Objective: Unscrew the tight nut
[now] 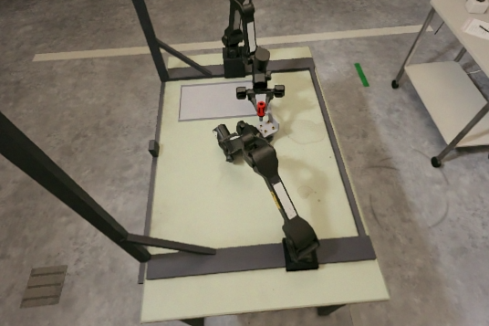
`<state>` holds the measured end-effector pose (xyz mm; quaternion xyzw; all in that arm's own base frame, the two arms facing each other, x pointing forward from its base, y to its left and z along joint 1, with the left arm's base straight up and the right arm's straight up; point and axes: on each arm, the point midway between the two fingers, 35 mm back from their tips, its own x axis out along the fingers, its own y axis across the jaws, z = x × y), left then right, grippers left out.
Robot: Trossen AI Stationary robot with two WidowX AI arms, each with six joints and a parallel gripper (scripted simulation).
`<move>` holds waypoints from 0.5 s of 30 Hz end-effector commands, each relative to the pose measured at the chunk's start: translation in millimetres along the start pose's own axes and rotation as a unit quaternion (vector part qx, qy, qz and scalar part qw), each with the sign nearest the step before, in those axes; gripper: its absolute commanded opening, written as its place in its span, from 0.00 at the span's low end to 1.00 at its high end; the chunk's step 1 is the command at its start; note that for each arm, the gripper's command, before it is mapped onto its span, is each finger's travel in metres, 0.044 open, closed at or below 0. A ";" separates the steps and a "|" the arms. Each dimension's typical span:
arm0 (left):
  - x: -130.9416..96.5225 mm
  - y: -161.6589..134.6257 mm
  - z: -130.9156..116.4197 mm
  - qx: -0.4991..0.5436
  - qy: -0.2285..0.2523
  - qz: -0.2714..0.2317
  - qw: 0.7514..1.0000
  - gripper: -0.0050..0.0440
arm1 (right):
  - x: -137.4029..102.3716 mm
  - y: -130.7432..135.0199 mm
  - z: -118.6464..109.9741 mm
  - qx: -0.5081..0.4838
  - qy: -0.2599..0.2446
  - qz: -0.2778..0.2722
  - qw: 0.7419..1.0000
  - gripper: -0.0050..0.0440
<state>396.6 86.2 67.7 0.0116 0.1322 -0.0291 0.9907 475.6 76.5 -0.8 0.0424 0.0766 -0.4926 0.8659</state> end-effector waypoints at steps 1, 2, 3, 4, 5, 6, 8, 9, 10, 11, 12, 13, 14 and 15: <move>3.0 2.3 15.8 0.008 -0.021 0.002 1.000 0.38 | -2.5 5.3 22.8 0.026 -0.002 0.004 1.000 0.60; 2.8 2.2 15.8 0.008 -0.021 0.002 1.000 0.38 | -2.5 5.3 22.8 0.026 -0.002 0.004 1.000 0.60; 2.8 2.2 16.0 0.008 -0.022 0.003 1.000 0.38 | -2.5 5.3 22.8 0.026 -0.002 0.004 1.000 0.60; 2.7 2.2 16.4 0.008 -0.022 0.003 1.000 0.38 | -2.5 5.3 22.8 0.026 -0.002 0.004 1.000 0.60; 2.8 2.3 17.0 0.009 -0.023 0.003 1.000 0.38 | -2.5 5.3 22.8 0.026 -0.002 0.004 1.000 0.60; 2.9 2.3 17.7 0.009 -0.024 0.003 1.000 0.38 | -2.5 5.3 22.8 0.026 -0.002 0.004 1.000 0.60; 1.4 1.8 14.9 0.008 -0.020 0.003 1.000 0.38 | -2.5 5.3 22.9 0.026 -0.002 0.004 1.000 0.60; 1.4 1.8 14.9 0.008 -0.020 0.003 1.000 0.38 | -2.5 5.3 22.8 0.026 -0.002 0.004 1.000 0.60; 1.4 1.8 14.9 0.008 -0.020 0.003 1.000 0.38 | -2.5 5.3 22.8 0.026 -0.002 0.004 1.000 0.60; 1.4 1.8 14.9 0.008 -0.020 0.003 1.000 0.38 | -2.5 5.3 22.8 0.026 -0.002 0.004 1.000 0.60; 1.4 1.8 14.9 0.008 -0.020 0.003 1.000 0.38 | -2.5 5.3 22.8 0.026 -0.002 0.004 1.000 0.60; 3.7 1.8 11.9 0.007 -0.018 0.002 1.000 0.38 | -2.5 5.3 22.8 0.026 -0.002 0.004 1.000 0.60; 3.7 1.5 10.3 0.007 -0.018 0.001 1.000 0.38 | -2.5 5.3 22.8 0.026 -0.002 0.004 1.000 0.60; 3.7 1.2 8.7 0.006 -0.017 0.001 1.000 0.38 | -2.5 5.3 22.8 0.026 -0.002 0.004 1.000 0.60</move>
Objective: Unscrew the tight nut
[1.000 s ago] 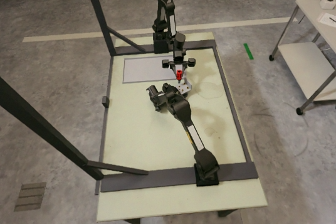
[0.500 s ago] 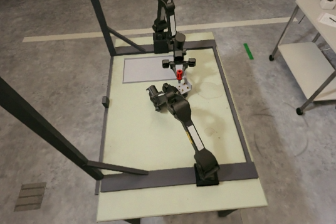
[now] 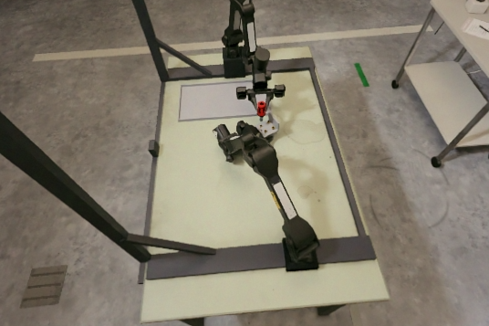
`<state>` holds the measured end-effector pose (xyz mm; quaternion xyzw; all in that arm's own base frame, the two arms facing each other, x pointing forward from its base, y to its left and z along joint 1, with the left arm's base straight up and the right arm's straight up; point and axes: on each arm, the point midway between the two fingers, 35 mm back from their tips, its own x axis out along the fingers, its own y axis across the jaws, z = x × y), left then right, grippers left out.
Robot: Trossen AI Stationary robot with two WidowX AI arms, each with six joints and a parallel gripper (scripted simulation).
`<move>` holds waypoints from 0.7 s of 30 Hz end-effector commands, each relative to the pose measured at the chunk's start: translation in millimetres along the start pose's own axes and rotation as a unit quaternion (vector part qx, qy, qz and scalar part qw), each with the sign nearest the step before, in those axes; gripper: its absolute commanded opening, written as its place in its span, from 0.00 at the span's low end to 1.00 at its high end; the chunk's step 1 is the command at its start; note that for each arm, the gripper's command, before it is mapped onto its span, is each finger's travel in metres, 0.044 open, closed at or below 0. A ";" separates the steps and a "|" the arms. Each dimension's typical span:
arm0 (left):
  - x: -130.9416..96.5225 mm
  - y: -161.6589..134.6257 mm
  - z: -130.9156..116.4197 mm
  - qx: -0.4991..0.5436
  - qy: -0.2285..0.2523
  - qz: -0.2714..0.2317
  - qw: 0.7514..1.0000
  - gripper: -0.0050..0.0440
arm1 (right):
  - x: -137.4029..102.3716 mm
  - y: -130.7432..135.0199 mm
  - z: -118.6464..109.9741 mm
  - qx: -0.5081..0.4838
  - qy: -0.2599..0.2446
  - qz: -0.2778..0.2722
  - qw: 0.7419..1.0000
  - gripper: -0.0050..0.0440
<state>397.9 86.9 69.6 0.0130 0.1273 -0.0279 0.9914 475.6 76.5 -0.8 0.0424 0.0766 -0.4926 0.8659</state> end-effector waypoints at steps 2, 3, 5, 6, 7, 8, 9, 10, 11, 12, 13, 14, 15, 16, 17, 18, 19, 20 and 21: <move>3.1 -0.2 3.5 0.005 -0.011 -0.001 1.000 0.38 | -2.5 5.3 22.8 0.026 -0.002 0.004 1.000 0.60; 3.2 -0.4 2.1 0.004 -0.011 -0.001 1.000 0.38 | -2.5 5.3 22.8 0.026 -0.002 0.004 1.000 0.60; 3.3 -0.7 -0.7 0.004 -0.009 -0.001 1.000 0.38 | -2.5 5.3 22.8 0.026 -0.002 0.004 1.000 0.60; 3.4 -0.9 -2.0 0.004 -0.009 -0.001 1.000 0.38 | -2.5 5.3 22.8 0.026 -0.002 0.004 1.000 0.60; 3.7 -0.9 -2.9 0.004 -0.009 -0.001 1.000 0.38 | -2.5 5.3 22.8 0.026 -0.002 0.004 1.000 0.60; 4.1 -0.8 -3.7 0.004 -0.009 -0.001 1.000 0.38 | -2.5 5.3 22.8 0.026 -0.002 0.004 1.000 0.60; 4.5 -0.8 -4.4 0.004 -0.010 -0.001 1.000 0.38 | -2.5 5.3 22.8 0.026 -0.002 0.004 1.000 0.60; 4.6 -0.6 -4.1 0.004 -0.010 -0.001 1.000 0.38 | -2.5 5.3 22.8 0.026 -0.002 0.004 1.000 0.60; 4.3 0.5 1.1 0.007 -0.016 0.001 1.000 0.38 | -2.5 5.3 22.8 0.026 -0.002 0.004 1.000 0.60; 4.3 0.5 1.1 0.007 -0.016 0.001 1.000 0.38 | -2.5 5.3 22.8 0.026 -0.002 0.004 1.000 0.60; 4.3 0.5 1.1 0.007 -0.016 0.001 1.000 0.38 | -2.5 5.3 22.8 0.026 -0.002 0.004 1.000 0.60; 4.3 0.5 1.1 0.007 -0.016 0.001 1.000 0.38 | -2.5 5.3 22.8 0.026 -0.002 0.004 1.000 0.60; 4.8 -0.8 -5.3 0.004 -0.010 -0.001 1.000 0.38 | -2.5 5.3 22.8 0.026 -0.002 0.004 1.000 0.60; 4.8 -1.0 -6.5 0.003 -0.009 -0.001 1.000 0.38 | -2.5 5.3 22.8 0.026 -0.002 0.004 1.000 0.60; 4.9 -1.3 -7.8 0.003 -0.008 -0.001 1.000 0.38 | -2.5 5.3 22.8 0.026 -0.002 0.004 1.000 0.60; 5.0 -1.4 -9.1 0.003 -0.007 -0.001 1.000 0.38 | -2.5 5.3 22.8 0.026 -0.002 0.004 1.000 0.60; 5.4 -1.4 -9.7 0.003 -0.008 -0.001 1.000 0.38 | -2.5 5.3 22.8 0.026 -0.002 0.004 1.000 0.60; 5.9 -1.3 -10.1 0.003 -0.008 -0.001 1.000 0.38 | -2.5 5.3 22.8 0.026 -0.002 0.004 1.000 0.60; 6.4 -1.2 -10.5 0.003 -0.008 -0.001 1.000 0.38 | -2.5 5.3 22.8 0.026 -0.002 0.004 1.000 0.60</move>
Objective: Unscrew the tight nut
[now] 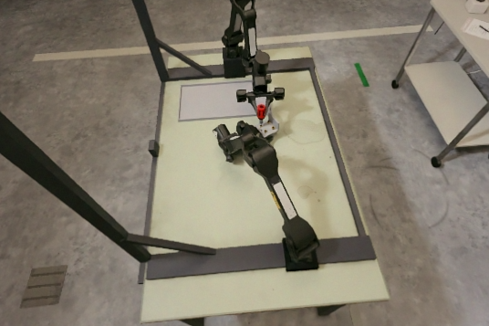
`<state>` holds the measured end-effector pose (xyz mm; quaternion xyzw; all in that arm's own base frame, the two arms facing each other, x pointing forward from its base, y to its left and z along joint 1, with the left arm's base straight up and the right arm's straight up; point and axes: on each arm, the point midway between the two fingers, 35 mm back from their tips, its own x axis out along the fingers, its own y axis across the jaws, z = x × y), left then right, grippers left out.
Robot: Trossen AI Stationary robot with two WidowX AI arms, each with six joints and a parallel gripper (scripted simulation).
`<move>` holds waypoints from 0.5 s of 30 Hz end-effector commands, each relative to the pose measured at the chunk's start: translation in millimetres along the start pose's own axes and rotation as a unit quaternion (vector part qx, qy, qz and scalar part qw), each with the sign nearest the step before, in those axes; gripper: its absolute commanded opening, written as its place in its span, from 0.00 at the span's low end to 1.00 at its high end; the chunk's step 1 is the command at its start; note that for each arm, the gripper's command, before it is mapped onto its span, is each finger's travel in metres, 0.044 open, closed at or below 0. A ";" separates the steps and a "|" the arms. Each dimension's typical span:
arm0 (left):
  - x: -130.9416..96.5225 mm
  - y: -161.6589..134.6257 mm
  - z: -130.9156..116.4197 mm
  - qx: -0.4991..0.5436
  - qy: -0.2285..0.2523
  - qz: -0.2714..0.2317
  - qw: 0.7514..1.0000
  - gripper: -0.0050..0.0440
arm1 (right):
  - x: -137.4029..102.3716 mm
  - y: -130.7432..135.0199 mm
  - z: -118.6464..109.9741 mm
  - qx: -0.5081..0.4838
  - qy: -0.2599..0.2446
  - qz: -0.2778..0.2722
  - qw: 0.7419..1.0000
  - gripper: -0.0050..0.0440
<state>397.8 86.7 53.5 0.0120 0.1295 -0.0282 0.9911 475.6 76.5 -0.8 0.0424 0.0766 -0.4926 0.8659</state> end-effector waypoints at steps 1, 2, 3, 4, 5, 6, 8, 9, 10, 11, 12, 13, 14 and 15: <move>2.6 -0.8 4.0 0.004 -0.010 -0.001 1.000 0.38 | -2.5 5.3 22.8 0.026 -0.002 0.004 1.000 0.60; 2.7 -0.9 2.8 0.004 -0.010 -0.001 1.000 0.38 | -2.5 5.3 22.8 0.026 -0.002 0.004 1.000 0.60; 2.8 -1.1 1.6 0.004 -0.009 -0.001 1.000 0.38 | -2.5 5.3 22.8 0.026 -0.002 0.004 1.000 0.60; 2.9 -1.3 0.3 0.004 -0.009 -0.001 1.000 0.38 | -2.5 5.3 22.8 0.026 -0.002 0.004 1.000 0.60; 3.0 -1.4 -0.9 0.003 -0.008 -0.001 1.000 0.38 | -2.5 5.3 22.8 0.026 -0.002 0.004 1.000 0.60; 3.1 -1.3 -0.7 0.004 -0.009 -0.001 1.000 0.38 | -2.5 5.3 22.8 0.026 -0.002 0.004 1.000 0.60; 2.9 -0.1 4.8 0.007 -0.015 0.000 1.000 0.38 | -2.5 5.3 22.8 0.026 -0.002 0.004 1.000 0.60; 2.9 -0.1 4.8 0.007 -0.015 0.000 1.000 0.38 | -2.5 5.3 22.8 0.026 -0.002 0.004 1.000 0.60; 2.9 -0.1 4.8 0.007 -0.015 0.000 1.000 0.38 | -2.5 5.3 22.8 0.026 -0.002 0.004 1.000 0.60; 3.4 -1.2 -0.5 0.004 -0.010 -0.001 1.000 0.38 | -2.5 5.3 22.8 0.026 -0.002 0.004 1.000 0.60; 3.3 -1.3 -0.9 0.004 -0.010 -0.001 1.000 0.38 | -2.5 5.3 22.8 0.026 -0.002 0.004 1.000 0.60; 3.4 -1.3 -1.1 0.004 -0.010 -0.001 1.000 0.38 | -2.5 5.3 22.8 0.026 -0.002 0.004 1.000 0.60; 3.4 -1.4 -1.4 0.004 -0.010 -0.001 1.000 0.38 | -2.5 5.3 22.8 0.026 -0.002 0.004 1.000 0.60; 3.5 -1.4 -1.7 0.004 -0.010 -0.001 1.000 0.38 | -2.5 5.3 22.8 0.026 -0.002 0.004 1.000 0.60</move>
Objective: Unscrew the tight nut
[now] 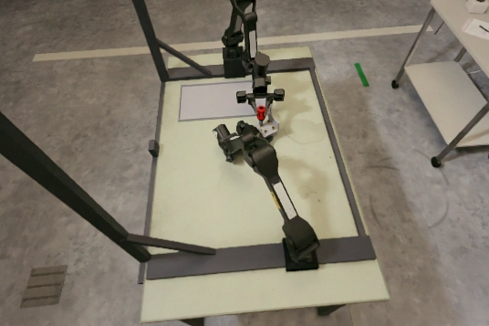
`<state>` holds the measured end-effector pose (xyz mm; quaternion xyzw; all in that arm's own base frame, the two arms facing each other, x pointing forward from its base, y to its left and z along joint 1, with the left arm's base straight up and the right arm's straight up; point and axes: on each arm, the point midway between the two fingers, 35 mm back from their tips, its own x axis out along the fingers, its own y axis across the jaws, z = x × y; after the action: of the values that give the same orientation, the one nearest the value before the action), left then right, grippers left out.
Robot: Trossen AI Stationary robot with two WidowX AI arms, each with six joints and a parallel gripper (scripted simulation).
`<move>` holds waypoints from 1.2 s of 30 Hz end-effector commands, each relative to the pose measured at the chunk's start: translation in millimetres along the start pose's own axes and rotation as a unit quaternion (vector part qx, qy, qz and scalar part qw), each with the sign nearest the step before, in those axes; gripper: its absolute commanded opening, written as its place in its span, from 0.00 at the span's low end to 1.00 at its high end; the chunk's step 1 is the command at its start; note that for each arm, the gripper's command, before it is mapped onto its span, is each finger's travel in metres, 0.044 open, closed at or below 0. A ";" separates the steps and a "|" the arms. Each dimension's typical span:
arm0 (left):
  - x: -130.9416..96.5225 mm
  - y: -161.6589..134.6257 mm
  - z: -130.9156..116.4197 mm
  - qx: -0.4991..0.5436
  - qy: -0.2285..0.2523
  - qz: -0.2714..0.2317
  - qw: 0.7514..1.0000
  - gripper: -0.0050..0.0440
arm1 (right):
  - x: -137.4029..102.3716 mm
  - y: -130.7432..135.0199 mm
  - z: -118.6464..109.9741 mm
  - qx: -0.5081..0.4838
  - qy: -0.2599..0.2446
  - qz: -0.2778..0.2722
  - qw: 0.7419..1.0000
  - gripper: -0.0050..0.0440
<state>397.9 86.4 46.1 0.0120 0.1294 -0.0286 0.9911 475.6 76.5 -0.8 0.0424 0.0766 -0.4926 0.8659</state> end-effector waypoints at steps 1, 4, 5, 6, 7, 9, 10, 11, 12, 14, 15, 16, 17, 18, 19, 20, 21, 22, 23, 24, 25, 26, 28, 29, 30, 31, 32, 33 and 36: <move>1.6 -0.9 5.4 0.004 -0.010 -0.001 1.000 0.38 | -2.5 5.3 22.8 0.026 -0.002 0.004 1.000 0.60; 1.9 -0.9 4.9 0.004 -0.010 -0.001 1.000 0.38 | -2.5 5.3 22.8 0.026 -0.002 0.004 1.000 0.60; 1.9 -0.9 4.6 0.004 -0.010 -0.001 1.000 0.38 | -2.5 5.3 22.8 0.026 -0.002 0.004 1.000 0.60; 2.0 -0.9 4.3 0.004 -0.010 -0.001 1.000 0.38 | -2.5 5.3 22.8 0.026 -0.002 0.004 1.000 0.60; 2.0 -1.0 4.1 0.004 -0.010 -0.001 1.000 0.38 | -2.5 5.3 22.8 0.026 -0.002 0.004 1.000 0.60; 1.7 0.1 9.2 0.007 -0.016 0.000 1.000 0.38 | -2.5 5.3 22.8 0.026 -0.002 0.004 1.000 0.60; 1.7 0.1 9.2 0.007 -0.016 0.000 1.000 0.38 | -2.5 5.3 22.8 0.026 -0.002 0.004 1.000 0.60; 1.7 0.1 9.2 0.007 -0.016 0.000 1.000 0.38 | -2.5 5.3 22.8 0.026 -0.002 0.004 1.000 0.60; 1.7 0.1 9.2 0.007 -0.016 0.000 1.000 0.38 | -2.5 5.3 22.8 0.026 -0.002 0.004 1.000 0.60; 1.8 -1.4 3.3 0.004 -0.009 -0.001 1.000 0.38 | -2.5 5.3 22.8 0.026 -0.002 0.004 1.000 0.60; 1.7 -0.1 8.9 0.007 -0.015 0.000 1.000 0.38 | -2.5 5.3 22.8 0.026 -0.002 0.004 1.000 0.60; 1.7 -0.1 8.9 0.007 -0.015 0.000 1.000 0.38 | -2.5 5.3 22.8 0.026 -0.002 0.004 1.000 0.60; 1.7 -0.1 8.9 0.007 -0.015 0.000 1.000 0.38 | -2.5 5.3 22.8 0.026 -0.002 0.004 1.000 0.60; 1.7 -0.1 8.9 0.007 -0.015 0.000 1.000 0.38 | -2.5 5.3 22.8 0.026 -0.002 0.004 1.000 0.60; 1.7 -0.1 8.9 0.007 -0.015 0.000 1.000 0.38 | -2.5 5.3 22.8 0.026 -0.002 0.004 1.000 0.60; 1.7 -0.1 8.9 0.007 -0.015 0.000 1.000 0.38 | -2.5 5.3 22.8 0.026 -0.002 0.004 1.000 0.60; 1.7 -0.1 8.9 0.007 -0.015 0.000 1.000 0.38 | -2.5 5.3 22.8 0.026 -0.002 0.004 1.000 0.60; 1.7 -0.1 8.9 0.007 -0.015 0.000 1.000 0.38 | -2.5 5.3 22.8 0.026 -0.002 0.004 1.000 0.60; 1.7 -0.1 8.9 0.007 -0.015 0.000 1.000 0.38 | -2.5 5.3 22.8 0.026 -0.002 0.004 1.000 0.60; 1.7 -0.1 8.9 0.007 -0.015 0.000 1.000 0.38 | -2.5 5.3 22.8 0.026 -0.002 0.004 1.000 0.60; 1.7 -0.1 8.9 0.007 -0.015 0.000 1.000 0.38 | -2.5 5.3 22.8 0.026 -0.002 0.004 1.000 0.60; 1.7 -0.1 8.9 0.007 -0.015 0.000 1.000 0.38 | -2.5 5.3 22.8 0.026 -0.002 0.004 1.000 0.60; 1.7 -0.1 8.9 0.007 -0.015 0.000 1.000 0.38 | -2.5 5.3 22.8 0.026 -0.002 0.004 1.000 0.60; 1.7 -0.1 8.9 0.007 -0.015 0.000 1.000 0.38 | -2.5 5.3 22.8 0.026 -0.002 0.004 1.000 0.60; 2.0 -1.3 3.0 0.004 -0.009 -0.001 1.000 0.38 | -2.5 5.3 22.8 0.026 -0.002 0.004 1.000 0.60; 2.1 -1.3 2.5 0.004 -0.009 -0.001 1.000 0.38 | -2.5 5.3 22.8 0.026 -0.002 0.004 1.000 0.60; 2.2 -1.4 2.1 0.004 -0.009 -0.001 1.000 0.38 | -2.5 5.3 22.8 0.026 -0.002 0.004 1.000 0.60; 2.3 -1.4 1.6 0.004 -0.009 -0.001 1.000 0.38 | -2.5 5.3 22.8 0.026 -0.002 0.004 1.000 0.60; 2.7 -1.3 0.3 0.004 -0.009 -0.001 1.000 0.38 | -2.5 5.3 22.8 0.026 -0.002 0.004 1.000 0.60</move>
<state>397.8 86.0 41.6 0.0121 0.1294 -0.0289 0.9911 475.6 76.5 -0.8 0.0424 0.0766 -0.4926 0.8659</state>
